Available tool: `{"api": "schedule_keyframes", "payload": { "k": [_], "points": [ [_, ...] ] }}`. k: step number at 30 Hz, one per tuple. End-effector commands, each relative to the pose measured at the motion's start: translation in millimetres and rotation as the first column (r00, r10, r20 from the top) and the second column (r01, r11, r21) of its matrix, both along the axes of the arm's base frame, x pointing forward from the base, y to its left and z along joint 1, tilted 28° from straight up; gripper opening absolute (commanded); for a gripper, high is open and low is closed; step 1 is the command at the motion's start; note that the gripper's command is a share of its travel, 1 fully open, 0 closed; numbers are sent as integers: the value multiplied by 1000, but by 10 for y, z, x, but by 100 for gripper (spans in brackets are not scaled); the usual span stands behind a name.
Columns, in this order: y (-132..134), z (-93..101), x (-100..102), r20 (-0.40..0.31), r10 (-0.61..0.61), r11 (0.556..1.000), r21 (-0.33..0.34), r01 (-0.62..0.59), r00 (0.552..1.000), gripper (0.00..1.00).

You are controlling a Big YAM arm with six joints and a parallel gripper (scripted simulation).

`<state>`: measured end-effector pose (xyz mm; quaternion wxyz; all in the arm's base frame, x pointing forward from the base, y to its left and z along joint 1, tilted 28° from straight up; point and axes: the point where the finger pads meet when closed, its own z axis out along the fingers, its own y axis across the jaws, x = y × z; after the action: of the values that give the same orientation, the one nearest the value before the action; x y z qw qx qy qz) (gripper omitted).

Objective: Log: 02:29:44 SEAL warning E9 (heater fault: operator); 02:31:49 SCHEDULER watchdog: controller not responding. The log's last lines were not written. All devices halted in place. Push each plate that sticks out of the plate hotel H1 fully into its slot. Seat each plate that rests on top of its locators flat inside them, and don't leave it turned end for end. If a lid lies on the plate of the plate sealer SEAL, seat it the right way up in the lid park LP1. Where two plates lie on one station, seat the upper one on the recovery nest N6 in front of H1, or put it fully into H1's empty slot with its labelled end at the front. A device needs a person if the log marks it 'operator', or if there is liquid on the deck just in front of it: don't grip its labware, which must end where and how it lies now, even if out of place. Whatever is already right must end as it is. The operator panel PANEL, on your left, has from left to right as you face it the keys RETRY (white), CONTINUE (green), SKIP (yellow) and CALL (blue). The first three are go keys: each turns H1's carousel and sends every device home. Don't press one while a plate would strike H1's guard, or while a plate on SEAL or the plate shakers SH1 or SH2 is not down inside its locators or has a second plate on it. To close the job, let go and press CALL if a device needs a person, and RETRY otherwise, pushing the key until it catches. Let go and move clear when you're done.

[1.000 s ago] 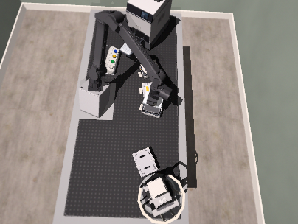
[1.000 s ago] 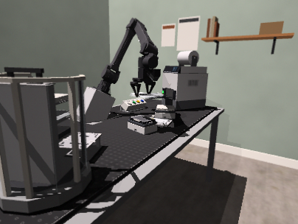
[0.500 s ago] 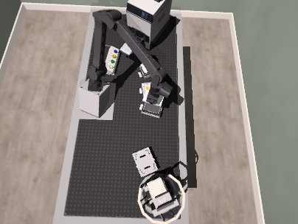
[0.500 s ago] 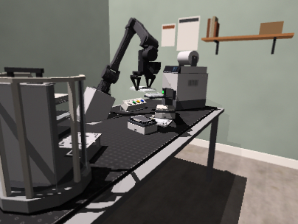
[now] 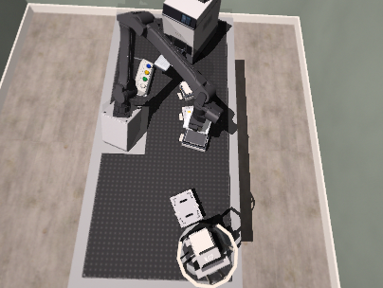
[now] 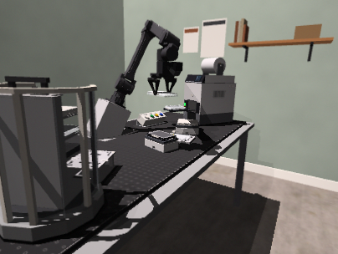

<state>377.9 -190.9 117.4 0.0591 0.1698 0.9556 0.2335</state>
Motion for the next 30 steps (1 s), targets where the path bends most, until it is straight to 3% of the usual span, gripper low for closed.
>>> {"api": "schedule_keyframes", "payload": {
  "k": [1, 12, 30],
  "points": [
    [-251, 400, 76, 70, -5, 999, -53, 9, 998, 84],
    [-344, 616, 13, 69, -5, 998, -55, 9, 998, 84],
    [-323, 572, -11, 63, -6, 999, -49, 9, 998, 84]
  ]
}}
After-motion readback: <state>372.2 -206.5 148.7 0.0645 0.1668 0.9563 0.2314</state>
